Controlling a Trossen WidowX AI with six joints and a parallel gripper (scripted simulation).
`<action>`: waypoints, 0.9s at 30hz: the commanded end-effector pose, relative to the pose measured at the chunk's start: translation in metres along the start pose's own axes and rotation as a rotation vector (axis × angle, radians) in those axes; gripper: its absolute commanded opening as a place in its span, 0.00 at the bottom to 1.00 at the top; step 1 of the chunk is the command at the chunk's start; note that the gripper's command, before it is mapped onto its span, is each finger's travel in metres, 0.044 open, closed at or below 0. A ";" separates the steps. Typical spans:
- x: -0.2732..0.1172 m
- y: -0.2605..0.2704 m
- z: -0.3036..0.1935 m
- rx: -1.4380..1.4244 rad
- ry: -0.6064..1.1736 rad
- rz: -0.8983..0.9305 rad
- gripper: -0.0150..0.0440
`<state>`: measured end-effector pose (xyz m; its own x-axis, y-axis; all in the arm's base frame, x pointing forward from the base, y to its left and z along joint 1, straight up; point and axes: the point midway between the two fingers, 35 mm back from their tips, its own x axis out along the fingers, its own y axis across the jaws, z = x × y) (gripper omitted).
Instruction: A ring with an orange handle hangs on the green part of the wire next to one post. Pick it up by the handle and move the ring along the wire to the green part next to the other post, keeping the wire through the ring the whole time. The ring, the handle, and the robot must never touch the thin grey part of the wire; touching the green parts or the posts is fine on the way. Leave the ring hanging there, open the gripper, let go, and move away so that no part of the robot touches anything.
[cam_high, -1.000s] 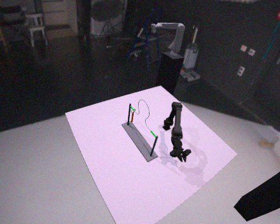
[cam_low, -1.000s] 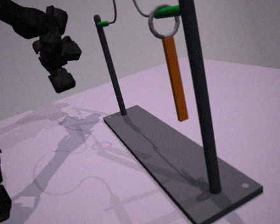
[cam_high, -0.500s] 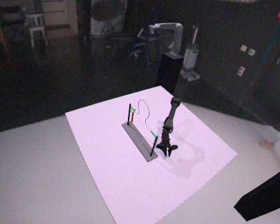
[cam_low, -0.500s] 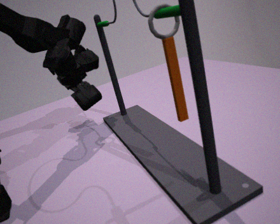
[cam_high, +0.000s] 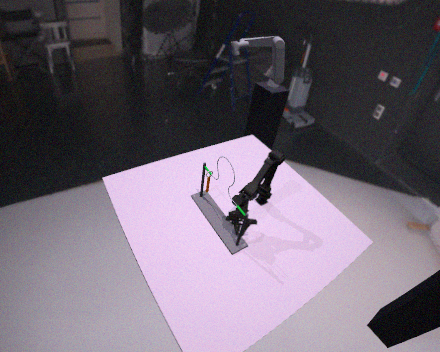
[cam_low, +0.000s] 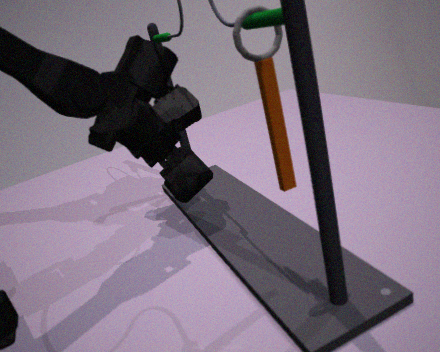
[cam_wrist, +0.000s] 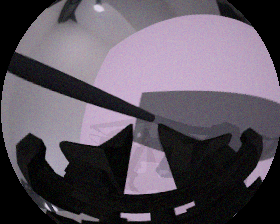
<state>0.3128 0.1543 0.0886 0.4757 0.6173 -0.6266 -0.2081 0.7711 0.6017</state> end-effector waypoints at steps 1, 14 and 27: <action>-0.013 -0.023 0.012 -0.017 -0.081 -0.002 0.53; -0.072 -0.109 0.032 -0.088 -0.370 -0.091 0.53; -0.147 -0.172 0.016 -0.211 -0.627 -0.286 0.53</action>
<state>0.3030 -0.0571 0.0837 0.9006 0.2756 -0.3361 -0.1485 0.9219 0.3579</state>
